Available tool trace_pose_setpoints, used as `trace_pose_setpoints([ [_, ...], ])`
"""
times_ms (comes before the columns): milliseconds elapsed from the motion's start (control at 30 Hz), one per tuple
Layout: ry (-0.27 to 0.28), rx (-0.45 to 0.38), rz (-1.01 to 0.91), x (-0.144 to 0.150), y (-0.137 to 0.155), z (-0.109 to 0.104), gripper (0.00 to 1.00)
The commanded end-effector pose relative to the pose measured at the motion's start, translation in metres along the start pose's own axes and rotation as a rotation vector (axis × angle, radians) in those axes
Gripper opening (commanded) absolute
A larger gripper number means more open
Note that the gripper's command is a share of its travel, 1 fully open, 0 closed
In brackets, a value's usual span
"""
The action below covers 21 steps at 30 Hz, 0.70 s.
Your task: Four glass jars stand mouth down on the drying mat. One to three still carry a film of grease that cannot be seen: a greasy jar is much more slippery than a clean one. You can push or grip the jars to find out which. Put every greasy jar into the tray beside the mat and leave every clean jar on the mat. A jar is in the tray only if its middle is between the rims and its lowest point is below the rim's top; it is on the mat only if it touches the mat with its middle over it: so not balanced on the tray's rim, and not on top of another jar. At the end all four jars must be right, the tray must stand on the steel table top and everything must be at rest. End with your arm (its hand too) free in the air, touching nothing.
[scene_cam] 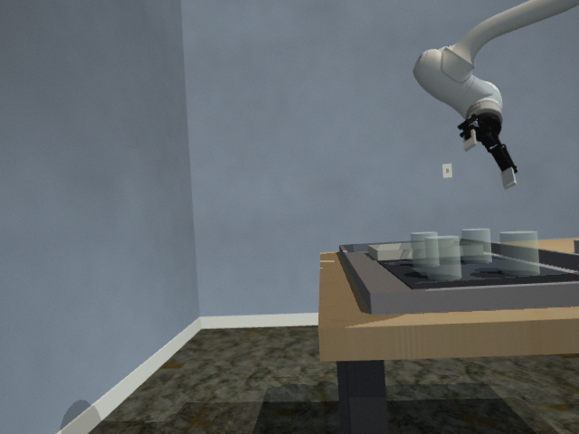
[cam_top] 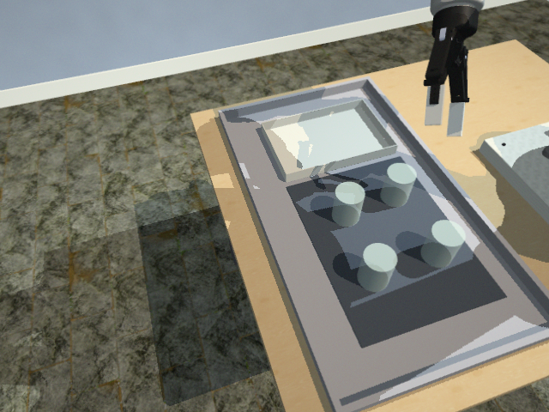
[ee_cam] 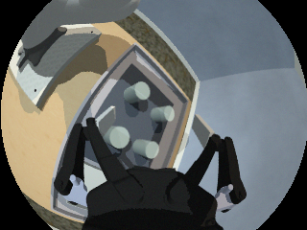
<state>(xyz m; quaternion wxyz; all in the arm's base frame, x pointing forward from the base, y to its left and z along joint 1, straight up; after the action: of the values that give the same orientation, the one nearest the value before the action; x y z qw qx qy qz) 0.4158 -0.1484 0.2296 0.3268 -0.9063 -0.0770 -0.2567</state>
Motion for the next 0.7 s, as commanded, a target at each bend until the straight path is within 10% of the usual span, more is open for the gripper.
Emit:
trace_pose_setpoints([
  [0, -0.004, 0.004, -0.005, -0.004, -0.006, 0.001, 1.0],
  [400, -0.048, 0.044, -0.057, -0.049, -0.067, 0.017, 1.0],
  [433, -0.137, -0.002, -0.155, -0.021, -0.05, 0.022, 1.0],
  [667, -0.137, -0.002, -0.155, -0.021, -0.05, 0.022, 1.0],
])
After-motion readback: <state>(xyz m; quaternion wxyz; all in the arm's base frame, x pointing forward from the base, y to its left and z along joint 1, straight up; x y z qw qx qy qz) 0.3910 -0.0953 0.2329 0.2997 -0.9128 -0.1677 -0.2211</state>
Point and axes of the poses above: the point where the finger pads meet when closed, its own z axis out along the fingers, its own x axis across the jaws, y = z × x, the point moved 4 cm from there along -z, back along the fingers, and after that the axes turned 15 degrees about z, right-handed, at the moved point
